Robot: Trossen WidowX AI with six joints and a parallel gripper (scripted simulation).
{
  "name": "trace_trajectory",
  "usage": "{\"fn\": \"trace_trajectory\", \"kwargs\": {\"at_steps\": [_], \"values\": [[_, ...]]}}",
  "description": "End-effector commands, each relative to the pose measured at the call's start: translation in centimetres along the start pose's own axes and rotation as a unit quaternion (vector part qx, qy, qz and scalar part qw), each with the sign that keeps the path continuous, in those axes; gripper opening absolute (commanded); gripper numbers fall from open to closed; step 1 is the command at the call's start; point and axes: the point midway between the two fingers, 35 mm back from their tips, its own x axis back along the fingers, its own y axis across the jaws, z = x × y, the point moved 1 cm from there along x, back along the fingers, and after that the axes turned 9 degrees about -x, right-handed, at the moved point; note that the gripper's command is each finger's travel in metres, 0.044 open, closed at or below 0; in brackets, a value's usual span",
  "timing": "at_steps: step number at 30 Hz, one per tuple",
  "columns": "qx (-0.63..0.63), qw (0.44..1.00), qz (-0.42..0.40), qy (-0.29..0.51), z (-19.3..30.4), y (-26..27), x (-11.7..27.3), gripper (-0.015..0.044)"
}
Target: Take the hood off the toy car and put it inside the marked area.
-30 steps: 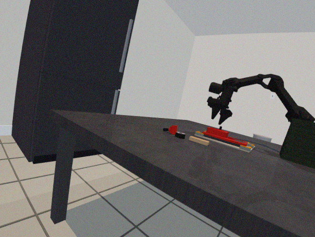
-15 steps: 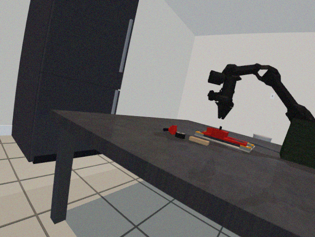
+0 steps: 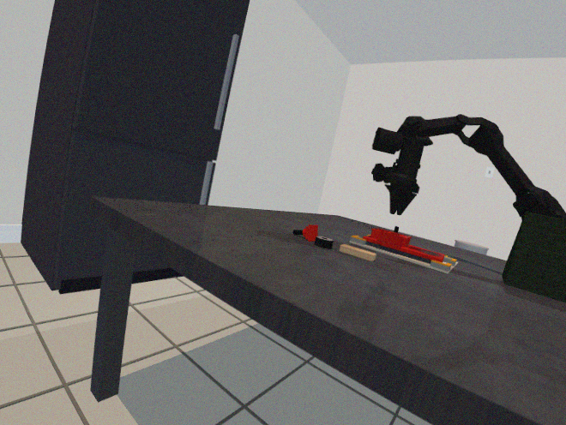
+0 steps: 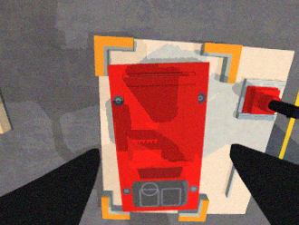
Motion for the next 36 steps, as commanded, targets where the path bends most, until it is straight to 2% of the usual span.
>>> {"fn": "trace_trajectory", "kwargs": {"at_steps": [1, 36], "values": [[0.002, 1.0, 0.003, 0.0, 0.0, 0.0, -0.5, 0.044], [0.002, 1.0, 0.003, 0.0, 0.0, -0.1, -2.6, 0.044]]}}
